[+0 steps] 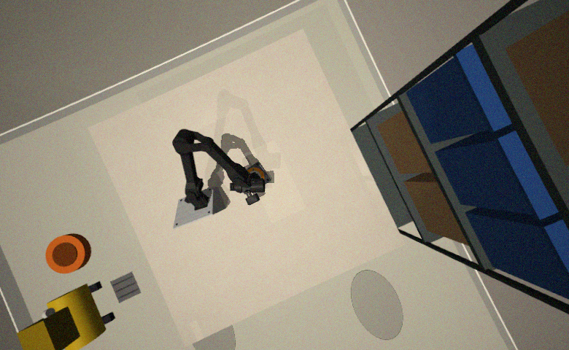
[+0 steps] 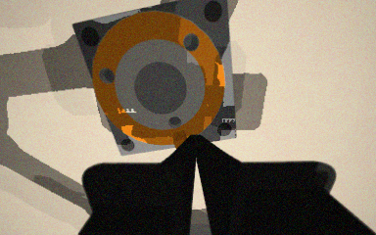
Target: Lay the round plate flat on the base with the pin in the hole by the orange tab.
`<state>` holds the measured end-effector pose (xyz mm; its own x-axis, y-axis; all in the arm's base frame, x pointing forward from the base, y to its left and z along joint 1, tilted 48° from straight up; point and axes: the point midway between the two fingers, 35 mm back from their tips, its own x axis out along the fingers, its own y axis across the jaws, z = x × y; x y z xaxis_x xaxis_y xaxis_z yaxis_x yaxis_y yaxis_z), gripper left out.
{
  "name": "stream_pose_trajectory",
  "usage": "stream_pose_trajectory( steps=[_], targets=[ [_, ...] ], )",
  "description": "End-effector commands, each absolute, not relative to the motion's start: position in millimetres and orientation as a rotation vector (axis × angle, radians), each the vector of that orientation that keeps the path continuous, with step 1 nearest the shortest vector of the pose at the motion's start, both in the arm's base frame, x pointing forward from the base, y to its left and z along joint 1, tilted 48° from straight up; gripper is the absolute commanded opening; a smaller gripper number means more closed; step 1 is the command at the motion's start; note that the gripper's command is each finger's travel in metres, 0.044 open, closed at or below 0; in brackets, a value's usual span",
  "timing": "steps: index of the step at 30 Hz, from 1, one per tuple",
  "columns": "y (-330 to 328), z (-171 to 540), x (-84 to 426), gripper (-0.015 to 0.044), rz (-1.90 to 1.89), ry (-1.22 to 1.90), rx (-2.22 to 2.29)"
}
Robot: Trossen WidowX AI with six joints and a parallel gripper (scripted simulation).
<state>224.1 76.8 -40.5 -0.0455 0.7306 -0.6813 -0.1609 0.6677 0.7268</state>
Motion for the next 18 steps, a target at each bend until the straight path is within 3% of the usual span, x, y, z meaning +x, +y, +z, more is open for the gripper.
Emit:
stream_pose_trajectory(
  steps=[1, 18],
  targets=[
    [81.5, -39.1, 216.5, 0.0000, 0.779, 1.463, 0.517],
    [89.0, -30.4, 211.8, 0.0000, 0.780, 1.463, 0.517]
  ],
)
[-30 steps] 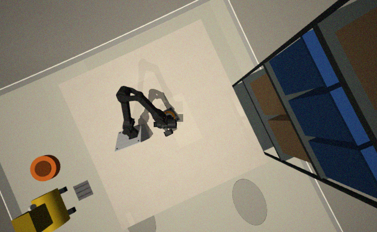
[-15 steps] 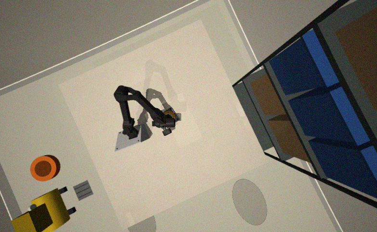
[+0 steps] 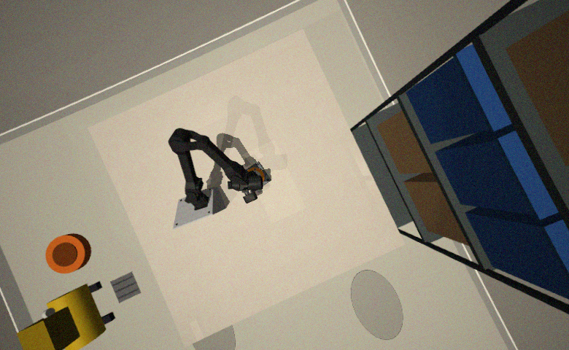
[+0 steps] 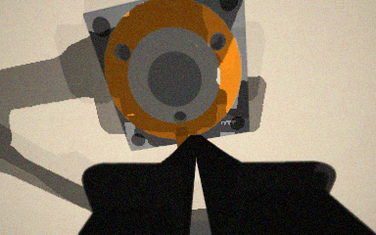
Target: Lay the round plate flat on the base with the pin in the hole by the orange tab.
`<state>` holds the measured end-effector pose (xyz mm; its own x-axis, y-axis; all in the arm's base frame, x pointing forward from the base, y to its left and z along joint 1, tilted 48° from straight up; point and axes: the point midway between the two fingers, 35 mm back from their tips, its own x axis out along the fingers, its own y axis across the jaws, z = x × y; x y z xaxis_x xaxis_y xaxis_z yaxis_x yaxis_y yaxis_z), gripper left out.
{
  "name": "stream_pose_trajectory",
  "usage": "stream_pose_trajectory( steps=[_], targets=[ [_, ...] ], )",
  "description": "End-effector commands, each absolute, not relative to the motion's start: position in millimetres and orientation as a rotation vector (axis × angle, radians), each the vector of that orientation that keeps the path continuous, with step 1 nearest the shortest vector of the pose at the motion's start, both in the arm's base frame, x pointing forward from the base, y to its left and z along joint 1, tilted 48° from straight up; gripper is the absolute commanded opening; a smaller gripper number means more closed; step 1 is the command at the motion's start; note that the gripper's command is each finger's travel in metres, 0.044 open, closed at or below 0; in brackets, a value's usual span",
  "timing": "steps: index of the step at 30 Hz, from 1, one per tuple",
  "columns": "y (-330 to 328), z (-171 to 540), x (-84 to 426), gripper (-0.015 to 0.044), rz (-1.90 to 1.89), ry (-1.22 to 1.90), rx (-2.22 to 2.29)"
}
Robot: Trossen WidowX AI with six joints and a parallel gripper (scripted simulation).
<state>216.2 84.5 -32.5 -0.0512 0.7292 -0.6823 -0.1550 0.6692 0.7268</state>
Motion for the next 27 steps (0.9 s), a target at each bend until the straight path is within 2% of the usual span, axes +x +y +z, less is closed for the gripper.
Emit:
stream_pose_trajectory(
  steps=[1, 27],
  targets=[
    [89.4, -29.8, 211.4, 0.0000, 0.780, 1.463, 0.517],
    [107.4, -8.1, 210.3, 0.0000, 0.781, 1.463, 0.519]
  ],
)
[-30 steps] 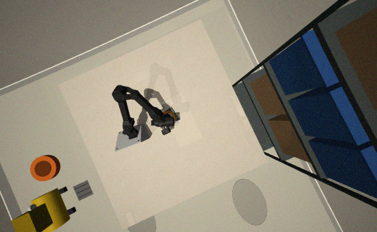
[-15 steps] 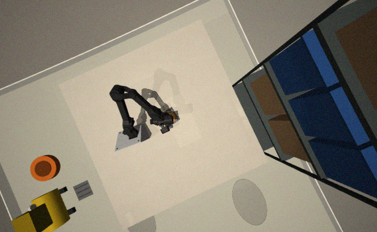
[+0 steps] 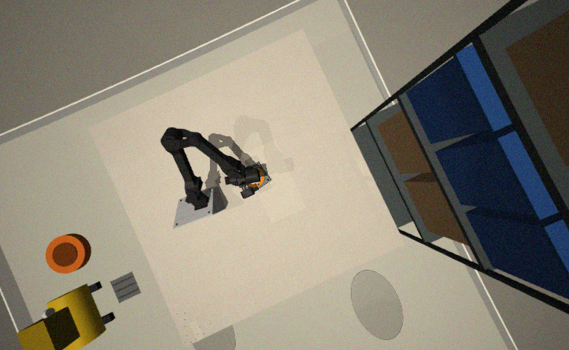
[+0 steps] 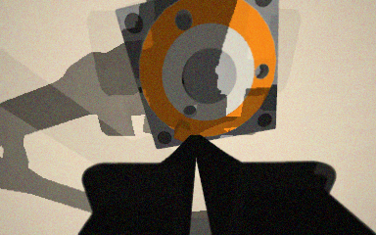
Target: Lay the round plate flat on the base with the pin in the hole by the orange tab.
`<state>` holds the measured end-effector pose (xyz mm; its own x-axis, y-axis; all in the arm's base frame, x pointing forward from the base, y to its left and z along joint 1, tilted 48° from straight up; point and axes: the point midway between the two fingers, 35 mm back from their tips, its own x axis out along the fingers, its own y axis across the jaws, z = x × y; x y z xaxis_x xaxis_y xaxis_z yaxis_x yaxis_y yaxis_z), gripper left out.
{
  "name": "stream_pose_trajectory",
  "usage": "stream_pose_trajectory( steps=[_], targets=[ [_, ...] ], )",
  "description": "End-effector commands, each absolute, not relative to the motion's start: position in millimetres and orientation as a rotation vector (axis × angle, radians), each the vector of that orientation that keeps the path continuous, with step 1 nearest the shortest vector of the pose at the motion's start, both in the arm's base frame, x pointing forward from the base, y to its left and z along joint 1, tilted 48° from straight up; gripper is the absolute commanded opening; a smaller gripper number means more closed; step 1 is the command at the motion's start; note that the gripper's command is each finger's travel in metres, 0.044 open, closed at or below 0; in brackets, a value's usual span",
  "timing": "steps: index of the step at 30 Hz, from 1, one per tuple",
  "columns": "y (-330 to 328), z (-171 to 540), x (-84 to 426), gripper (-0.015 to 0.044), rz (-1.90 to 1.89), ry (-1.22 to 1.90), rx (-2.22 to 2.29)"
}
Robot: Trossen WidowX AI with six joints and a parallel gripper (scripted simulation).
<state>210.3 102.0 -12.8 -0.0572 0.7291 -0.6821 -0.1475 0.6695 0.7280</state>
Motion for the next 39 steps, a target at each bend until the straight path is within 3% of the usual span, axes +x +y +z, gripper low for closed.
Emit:
stream_pose_trajectory(
  steps=[1, 39],
  targets=[
    [108.2, -7.2, 210.7, 0.0000, 0.781, 1.463, 0.519],
    [129.2, 18.2, 234.2, 0.0000, 0.782, 1.461, 0.519]
  ],
)
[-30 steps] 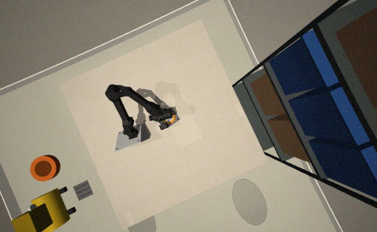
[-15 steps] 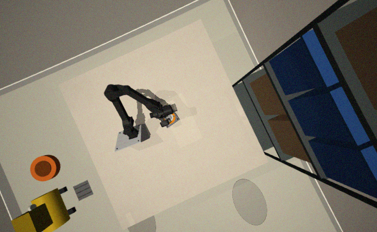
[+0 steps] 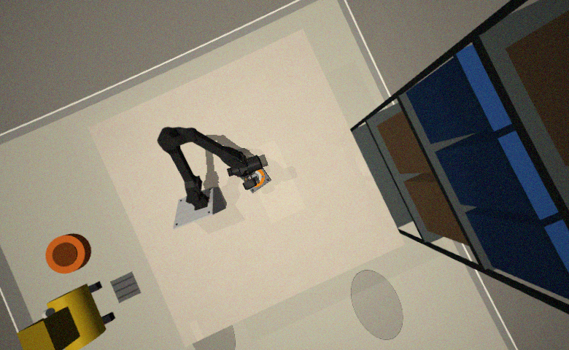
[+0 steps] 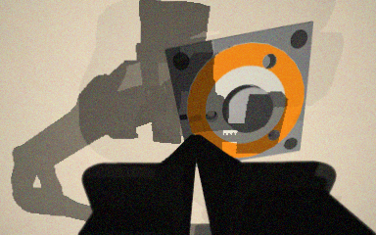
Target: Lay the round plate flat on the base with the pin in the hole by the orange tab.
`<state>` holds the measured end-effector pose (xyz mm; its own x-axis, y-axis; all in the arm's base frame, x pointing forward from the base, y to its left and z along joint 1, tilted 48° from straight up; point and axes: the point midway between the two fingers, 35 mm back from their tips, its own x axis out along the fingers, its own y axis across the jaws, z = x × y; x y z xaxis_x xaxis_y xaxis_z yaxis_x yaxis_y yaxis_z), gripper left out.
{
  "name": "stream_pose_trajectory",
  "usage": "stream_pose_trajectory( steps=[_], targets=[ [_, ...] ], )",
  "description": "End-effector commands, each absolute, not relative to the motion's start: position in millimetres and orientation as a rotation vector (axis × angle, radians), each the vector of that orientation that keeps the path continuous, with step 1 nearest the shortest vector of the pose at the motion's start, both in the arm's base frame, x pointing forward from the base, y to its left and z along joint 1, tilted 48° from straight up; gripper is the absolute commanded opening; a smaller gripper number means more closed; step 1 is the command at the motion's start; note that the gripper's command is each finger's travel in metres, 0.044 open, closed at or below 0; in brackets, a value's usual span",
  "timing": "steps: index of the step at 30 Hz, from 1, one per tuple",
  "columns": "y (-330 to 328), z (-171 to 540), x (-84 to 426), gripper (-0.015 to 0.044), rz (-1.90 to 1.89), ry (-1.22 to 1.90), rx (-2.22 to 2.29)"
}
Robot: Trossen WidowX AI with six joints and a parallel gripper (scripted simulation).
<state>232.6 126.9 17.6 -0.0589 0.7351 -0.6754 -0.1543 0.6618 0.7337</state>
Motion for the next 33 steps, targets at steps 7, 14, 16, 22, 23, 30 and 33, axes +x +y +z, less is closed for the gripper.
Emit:
stream_pose_trajectory(
  steps=[7, 14, 16, 22, 23, 30, 33],
  targets=[
    [114.7, 29.7, 236.4, 0.0000, 0.779, 1.462, 0.516],
    [94.7, 45.7, 236.8, 0.0000, 0.780, 1.462, 0.517],
    [99.7, 40.9, 236.8, 0.0000, 0.776, 1.463, 0.526],
    [99.7, 40.9, 236.8, 0.0000, 0.776, 1.463, 0.526],
    [99.7, 40.9, 236.8, 0.0000, 0.776, 1.463, 0.526],
    [99.7, 40.9, 236.8, 0.0000, 0.776, 1.463, 0.526],
    [99.7, 40.9, 236.8, 0.0000, 0.776, 1.463, 0.526]
  ],
)
